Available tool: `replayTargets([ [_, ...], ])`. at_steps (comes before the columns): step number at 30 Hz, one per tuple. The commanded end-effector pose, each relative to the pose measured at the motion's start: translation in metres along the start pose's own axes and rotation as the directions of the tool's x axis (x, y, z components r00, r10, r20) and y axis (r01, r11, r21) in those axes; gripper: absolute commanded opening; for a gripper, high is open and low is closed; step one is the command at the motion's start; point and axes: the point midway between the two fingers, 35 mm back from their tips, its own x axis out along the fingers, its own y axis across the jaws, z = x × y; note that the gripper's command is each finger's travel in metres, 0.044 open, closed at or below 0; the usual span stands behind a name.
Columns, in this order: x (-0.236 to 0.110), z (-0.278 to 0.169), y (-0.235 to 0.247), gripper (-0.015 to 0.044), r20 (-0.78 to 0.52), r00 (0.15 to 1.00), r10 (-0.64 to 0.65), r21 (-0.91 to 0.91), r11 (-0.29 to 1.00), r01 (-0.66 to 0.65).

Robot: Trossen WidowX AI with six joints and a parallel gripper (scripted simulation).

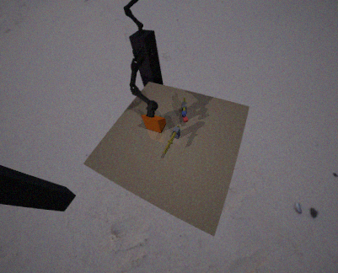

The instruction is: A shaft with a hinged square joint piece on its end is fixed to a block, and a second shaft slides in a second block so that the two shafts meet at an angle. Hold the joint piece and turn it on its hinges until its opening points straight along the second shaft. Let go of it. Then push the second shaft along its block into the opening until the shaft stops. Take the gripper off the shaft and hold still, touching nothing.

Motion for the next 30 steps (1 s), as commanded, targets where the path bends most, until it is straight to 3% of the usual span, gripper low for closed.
replayTargets([
  [1, 0.0, 0.0, 0.0, 0.0426, 0.0, 1.0, 0.0, 0.0, 1.0, 0.0],
  [5, 0.01, -0.007, 0.008, 0.044, -0.031, 0.999, 0.019, 0.003, 1.0, -0.019],
  [16, 0.093, -0.081, 0.073, 0.044, -0.307, 0.939, 0.156, -0.065, 0.981, -0.184],
  [30, 0.164, -0.22, 0.143, 0.044, -0.666, 0.697, 0.267, -0.032, 0.923, -0.384],
])
